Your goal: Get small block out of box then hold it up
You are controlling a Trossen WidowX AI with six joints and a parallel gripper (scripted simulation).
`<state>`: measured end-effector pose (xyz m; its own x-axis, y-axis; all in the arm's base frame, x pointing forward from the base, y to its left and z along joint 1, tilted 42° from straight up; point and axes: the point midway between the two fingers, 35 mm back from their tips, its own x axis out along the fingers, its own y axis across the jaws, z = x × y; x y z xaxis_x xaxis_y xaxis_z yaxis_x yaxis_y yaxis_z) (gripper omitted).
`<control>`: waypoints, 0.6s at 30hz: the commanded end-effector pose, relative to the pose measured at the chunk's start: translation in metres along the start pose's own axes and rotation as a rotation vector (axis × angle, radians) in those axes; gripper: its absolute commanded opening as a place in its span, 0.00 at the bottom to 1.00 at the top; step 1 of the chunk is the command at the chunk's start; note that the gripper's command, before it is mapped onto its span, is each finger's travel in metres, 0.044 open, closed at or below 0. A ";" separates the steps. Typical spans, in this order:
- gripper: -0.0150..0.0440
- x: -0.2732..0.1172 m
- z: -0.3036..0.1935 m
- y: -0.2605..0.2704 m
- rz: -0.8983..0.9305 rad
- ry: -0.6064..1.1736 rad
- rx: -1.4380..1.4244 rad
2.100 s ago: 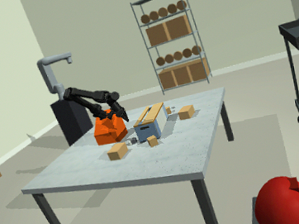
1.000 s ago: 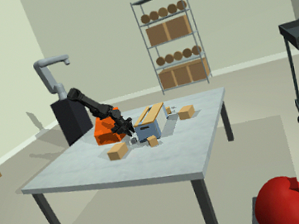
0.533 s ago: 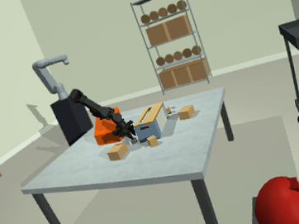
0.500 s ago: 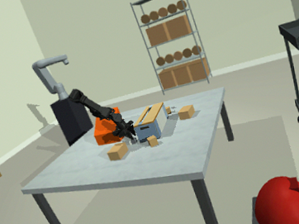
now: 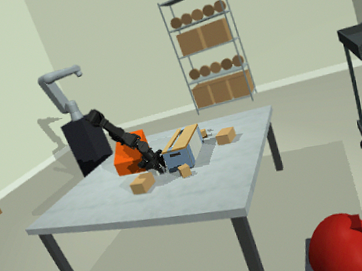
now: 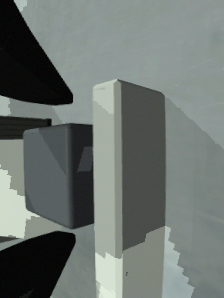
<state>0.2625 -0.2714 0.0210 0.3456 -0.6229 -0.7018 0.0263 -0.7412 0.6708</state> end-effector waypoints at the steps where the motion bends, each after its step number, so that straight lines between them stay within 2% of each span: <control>1: 0.74 0.005 0.003 0.000 -0.002 0.003 -0.001; 9: 0.38 0.005 0.003 0.000 -0.002 0.003 -0.001; 12: 0.35 0.005 0.003 0.000 -0.002 0.003 -0.001; 14: 0.26 0.002 0.001 0.000 -0.002 0.002 -0.001; 18: 0.25 -0.013 -0.007 0.001 -0.003 0.002 0.001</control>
<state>0.2622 -0.2693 0.0219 0.3450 -0.6162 -0.7080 0.0321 -0.7461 0.6650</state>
